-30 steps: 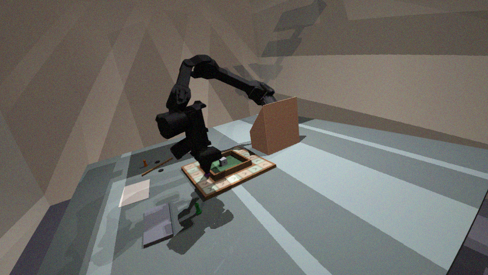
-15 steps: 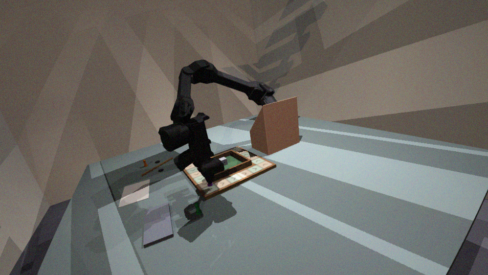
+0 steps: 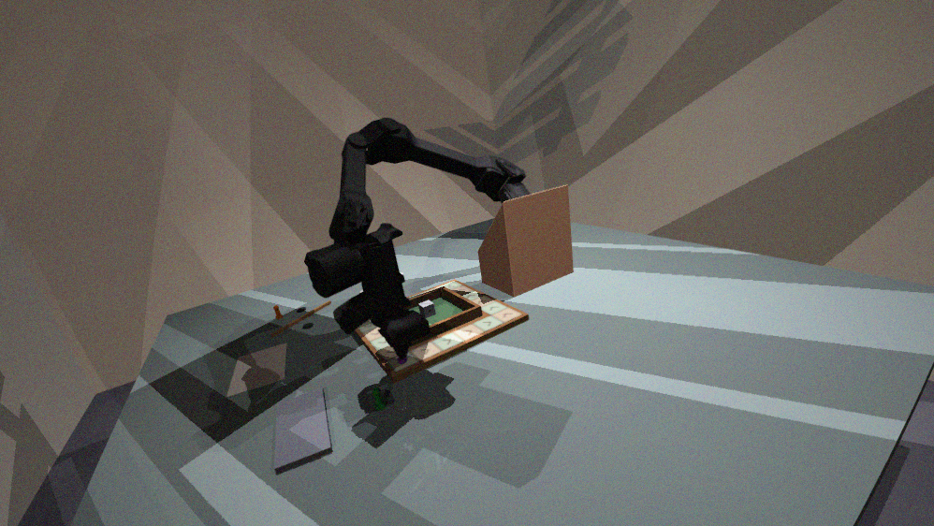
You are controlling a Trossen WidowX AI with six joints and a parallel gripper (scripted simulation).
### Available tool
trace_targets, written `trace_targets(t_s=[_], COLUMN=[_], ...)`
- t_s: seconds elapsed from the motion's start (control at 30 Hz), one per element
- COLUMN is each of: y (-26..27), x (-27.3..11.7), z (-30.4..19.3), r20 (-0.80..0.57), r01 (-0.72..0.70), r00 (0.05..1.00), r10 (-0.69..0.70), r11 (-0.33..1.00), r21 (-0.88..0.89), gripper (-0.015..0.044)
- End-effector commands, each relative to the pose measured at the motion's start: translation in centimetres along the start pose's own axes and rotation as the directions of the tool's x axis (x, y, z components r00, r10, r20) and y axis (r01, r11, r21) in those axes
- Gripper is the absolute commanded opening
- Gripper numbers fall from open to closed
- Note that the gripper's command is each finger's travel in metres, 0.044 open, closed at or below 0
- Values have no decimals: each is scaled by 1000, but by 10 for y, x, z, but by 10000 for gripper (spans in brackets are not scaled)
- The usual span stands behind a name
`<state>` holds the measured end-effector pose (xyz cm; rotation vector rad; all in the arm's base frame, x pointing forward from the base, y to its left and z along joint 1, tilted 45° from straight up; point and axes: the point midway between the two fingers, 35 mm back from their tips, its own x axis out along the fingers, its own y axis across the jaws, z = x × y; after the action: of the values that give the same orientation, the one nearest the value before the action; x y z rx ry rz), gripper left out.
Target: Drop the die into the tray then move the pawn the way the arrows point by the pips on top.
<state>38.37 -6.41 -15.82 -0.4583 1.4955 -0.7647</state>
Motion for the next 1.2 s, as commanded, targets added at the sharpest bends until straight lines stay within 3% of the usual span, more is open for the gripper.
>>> trace_targets(t_s=[0.0, 0.17, 0.3, 0.4, 0.6, 1.0, 1.03, 1.17], y=[0, 1, 1, 1, -8, -87, -65, -65], x=[-1, -4, -48, -51, -70, -133, -126, -126], z=[0, 0, 0, 0, -12, -142, -100, -100], r20=[2, 2, 4, 4, 3, -4, 7, 7], r01=[0, 0, 1, 1, -2, -4, -7, -7], r00=[1000, 1000, 1000, 1000, 1000, 1000, 1000, 1000], r10=[0, 0, 0, -1, 2, 4, 7, 7], r11=[1000, 1000, 1000, 1000, 1000, 999, 1000, 1000], r21=[-1, -1, -4, -5, -9, -39, -29, -29], gripper=[131, 263, 368, 440, 440, 440, 440, 440])
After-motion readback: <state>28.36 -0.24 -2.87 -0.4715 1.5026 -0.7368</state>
